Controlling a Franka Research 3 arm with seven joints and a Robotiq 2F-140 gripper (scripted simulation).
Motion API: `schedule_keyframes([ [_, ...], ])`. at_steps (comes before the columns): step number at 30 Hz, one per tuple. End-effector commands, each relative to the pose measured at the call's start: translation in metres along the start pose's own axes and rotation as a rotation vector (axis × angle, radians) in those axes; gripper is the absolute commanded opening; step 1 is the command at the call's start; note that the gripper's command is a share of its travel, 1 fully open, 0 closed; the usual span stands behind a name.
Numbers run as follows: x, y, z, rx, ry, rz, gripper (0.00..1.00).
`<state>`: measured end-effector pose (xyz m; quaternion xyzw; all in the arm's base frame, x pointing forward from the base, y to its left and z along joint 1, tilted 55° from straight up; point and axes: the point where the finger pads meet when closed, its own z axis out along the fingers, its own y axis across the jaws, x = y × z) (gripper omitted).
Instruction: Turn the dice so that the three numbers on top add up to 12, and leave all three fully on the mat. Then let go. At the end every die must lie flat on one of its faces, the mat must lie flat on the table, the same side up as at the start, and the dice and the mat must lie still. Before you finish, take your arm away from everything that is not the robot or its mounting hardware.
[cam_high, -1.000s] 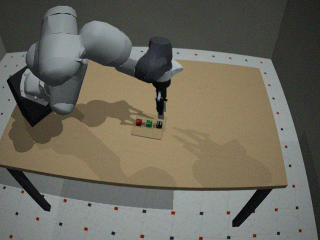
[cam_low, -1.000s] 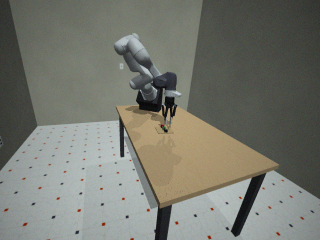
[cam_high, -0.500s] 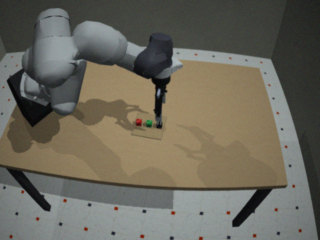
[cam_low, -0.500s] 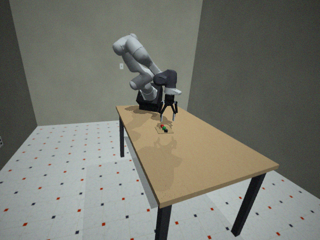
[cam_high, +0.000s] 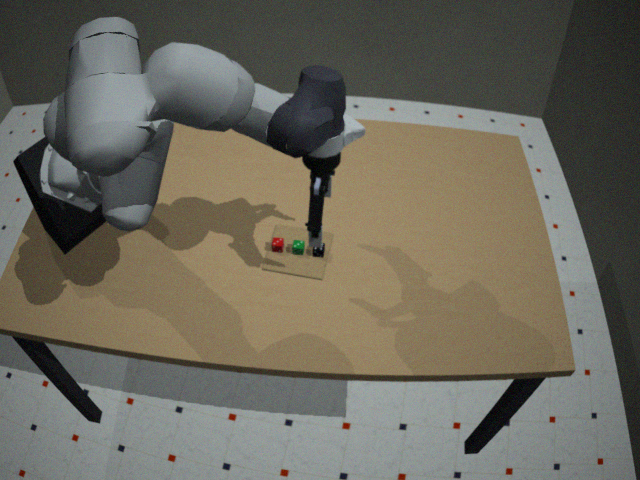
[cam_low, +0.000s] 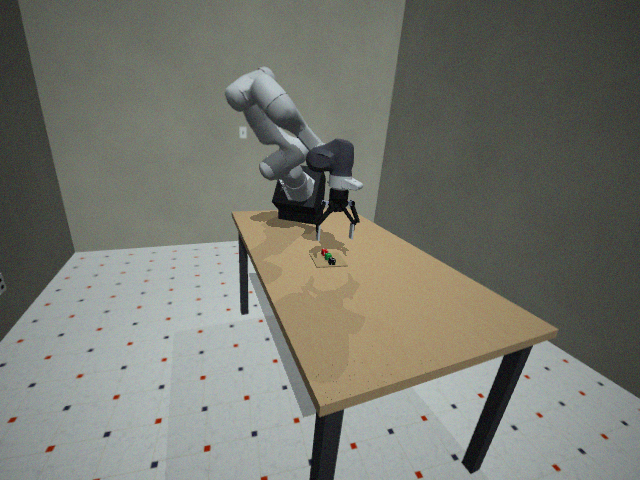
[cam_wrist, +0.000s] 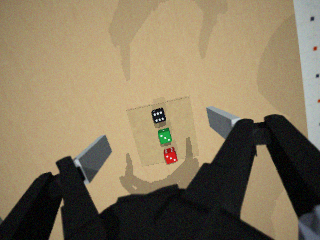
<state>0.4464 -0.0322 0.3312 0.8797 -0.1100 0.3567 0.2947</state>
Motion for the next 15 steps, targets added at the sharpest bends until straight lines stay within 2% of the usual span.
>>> schedule_keyframes([
  [1, 0.000, 0.000, 0.000, -0.001, -0.002, -0.009, 1.00],
  [6, 0.000, 0.000, -0.006, -0.001, -0.002, -0.009, 1.00],
  [15, 0.000, 0.000, -0.028, -0.001, -0.002, -0.009, 1.00],
])
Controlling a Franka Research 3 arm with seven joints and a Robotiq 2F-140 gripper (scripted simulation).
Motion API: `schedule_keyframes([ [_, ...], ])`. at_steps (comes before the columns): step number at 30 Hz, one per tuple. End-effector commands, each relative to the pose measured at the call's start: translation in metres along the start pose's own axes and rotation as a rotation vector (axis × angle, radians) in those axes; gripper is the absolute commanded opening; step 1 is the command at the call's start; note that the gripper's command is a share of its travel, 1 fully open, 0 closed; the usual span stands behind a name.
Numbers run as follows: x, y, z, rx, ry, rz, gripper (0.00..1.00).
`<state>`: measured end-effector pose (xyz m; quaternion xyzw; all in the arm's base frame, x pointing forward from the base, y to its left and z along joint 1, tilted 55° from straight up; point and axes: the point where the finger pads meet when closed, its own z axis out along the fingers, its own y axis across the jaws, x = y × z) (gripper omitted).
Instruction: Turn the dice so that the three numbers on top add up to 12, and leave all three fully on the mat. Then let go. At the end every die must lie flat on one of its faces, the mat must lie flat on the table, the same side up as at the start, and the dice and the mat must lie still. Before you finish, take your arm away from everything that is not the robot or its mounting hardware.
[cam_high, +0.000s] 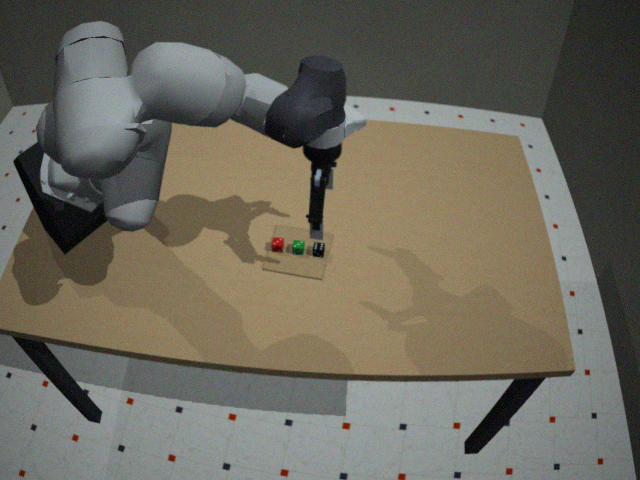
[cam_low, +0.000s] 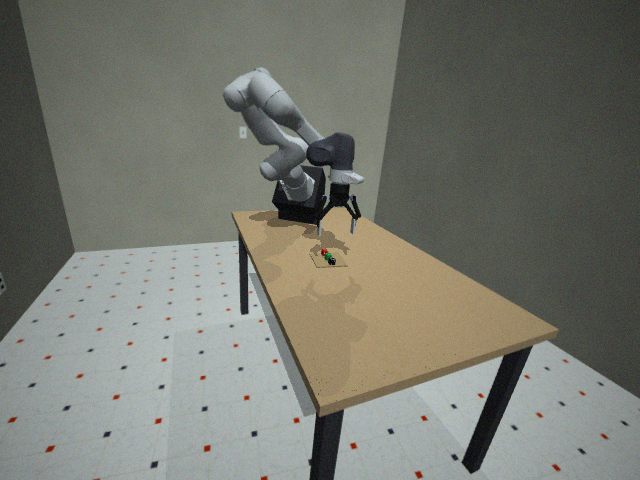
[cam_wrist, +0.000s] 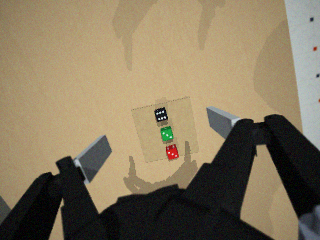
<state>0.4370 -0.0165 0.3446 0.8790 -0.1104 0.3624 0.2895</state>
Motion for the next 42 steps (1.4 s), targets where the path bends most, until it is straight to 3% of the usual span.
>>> schedule_keyframes([
  [1, -0.003, 0.003, -0.010, -0.011, -0.012, -0.016, 1.00],
  [12, -0.002, 0.003, -0.047, -0.011, -0.012, -0.016, 1.00],
  [42, -0.002, 0.003, -0.048, -0.011, -0.012, -0.016, 1.00],
])
